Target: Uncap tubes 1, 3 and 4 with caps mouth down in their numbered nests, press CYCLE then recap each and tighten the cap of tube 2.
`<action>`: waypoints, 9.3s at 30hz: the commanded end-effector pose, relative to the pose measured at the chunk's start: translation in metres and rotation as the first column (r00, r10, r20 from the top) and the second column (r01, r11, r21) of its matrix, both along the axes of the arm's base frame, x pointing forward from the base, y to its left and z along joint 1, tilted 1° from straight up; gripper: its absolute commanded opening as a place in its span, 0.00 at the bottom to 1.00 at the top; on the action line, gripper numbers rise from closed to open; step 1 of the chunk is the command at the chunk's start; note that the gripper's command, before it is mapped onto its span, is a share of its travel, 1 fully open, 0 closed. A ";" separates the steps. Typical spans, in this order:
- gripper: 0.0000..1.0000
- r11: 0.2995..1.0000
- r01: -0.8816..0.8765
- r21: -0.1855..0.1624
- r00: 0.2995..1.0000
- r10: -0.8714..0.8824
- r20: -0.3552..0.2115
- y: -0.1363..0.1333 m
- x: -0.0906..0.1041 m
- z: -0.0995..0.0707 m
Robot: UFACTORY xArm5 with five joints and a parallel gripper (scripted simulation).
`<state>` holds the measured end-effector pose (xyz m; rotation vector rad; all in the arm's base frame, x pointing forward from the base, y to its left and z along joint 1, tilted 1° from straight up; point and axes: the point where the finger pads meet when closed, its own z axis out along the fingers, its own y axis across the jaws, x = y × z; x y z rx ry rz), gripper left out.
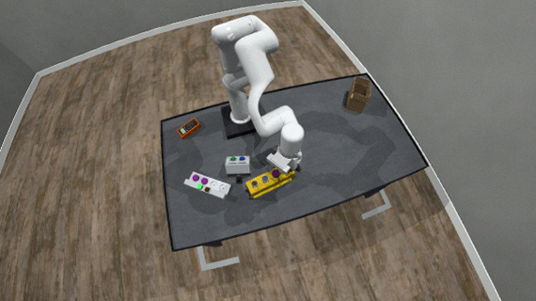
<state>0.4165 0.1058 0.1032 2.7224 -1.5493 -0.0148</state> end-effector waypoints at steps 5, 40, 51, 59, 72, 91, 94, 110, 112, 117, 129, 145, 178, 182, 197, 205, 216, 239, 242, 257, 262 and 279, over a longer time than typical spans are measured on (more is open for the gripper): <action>0.00 1.000 0.000 0.009 1.000 0.000 0.001 0.000 0.001 -0.003; 0.46 1.000 0.000 0.009 1.000 0.000 0.001 0.000 0.001 -0.005; 0.46 1.000 0.000 0.009 1.000 0.000 0.001 0.000 0.001 -0.010; 0.00 1.000 0.000 0.009 1.000 0.000 0.001 0.000 0.001 -0.011; 0.00 1.000 0.000 0.009 1.000 0.000 0.001 0.000 0.001 -0.011; 0.00 0.844 0.537 0.002 0.844 -0.537 0.000 0.000 0.001 -0.012; 0.00 0.806 0.592 0.001 0.806 -0.592 0.000 0.000 0.001 -0.012; 0.46 0.707 0.707 -0.001 0.707 -0.707 0.000 0.000 0.001 -0.012; 0.46 0.707 0.707 -0.001 0.707 -0.707 0.000 0.000 0.001 -0.012; 0.46 0.707 0.707 -0.001 0.707 -0.707 0.000 0.000 0.001 -0.012; 0.46 0.927 0.376 0.004 0.927 -0.376 0.000 0.000 0.001 -0.011; 0.46 1.000 0.000 0.009 1.000 0.000 0.001 0.000 0.001 -0.011; 0.00 0.861 0.508 0.002 0.861 -0.508 0.000 0.000 0.001 -0.012; 0.00 0.825 0.565 0.001 0.825 -0.565 0.000 0.000 0.001 -0.012; 0.46 0.707 0.707 -0.001 0.707 -0.707 0.000 0.000 0.001 -0.012; 0.46 0.707 0.707 -0.001 0.707 -0.707 0.000 0.000 0.001 -0.012; 0.46 0.894 0.449 0.003 0.894 -0.449 0.000 0.000 0.001 -0.011; 0.46 0.931 -0.366 0.013 0.931 0.366 0.004 0.000 0.001 -0.011; 0.46 0.924 -0.383 0.013 0.924 0.383 0.004 0.000 0.001 -0.011; 0.00 0.924 -0.383 0.013 0.924 0.383 0.004 0.000 0.001 -0.011; 0.00 0.957 -0.288 0.012 0.958 0.288 0.003 0.000 0.001 -0.011; 0.00 0.897 0.442 0.003 0.897 -0.442 0.000 0.000 0.001 -0.012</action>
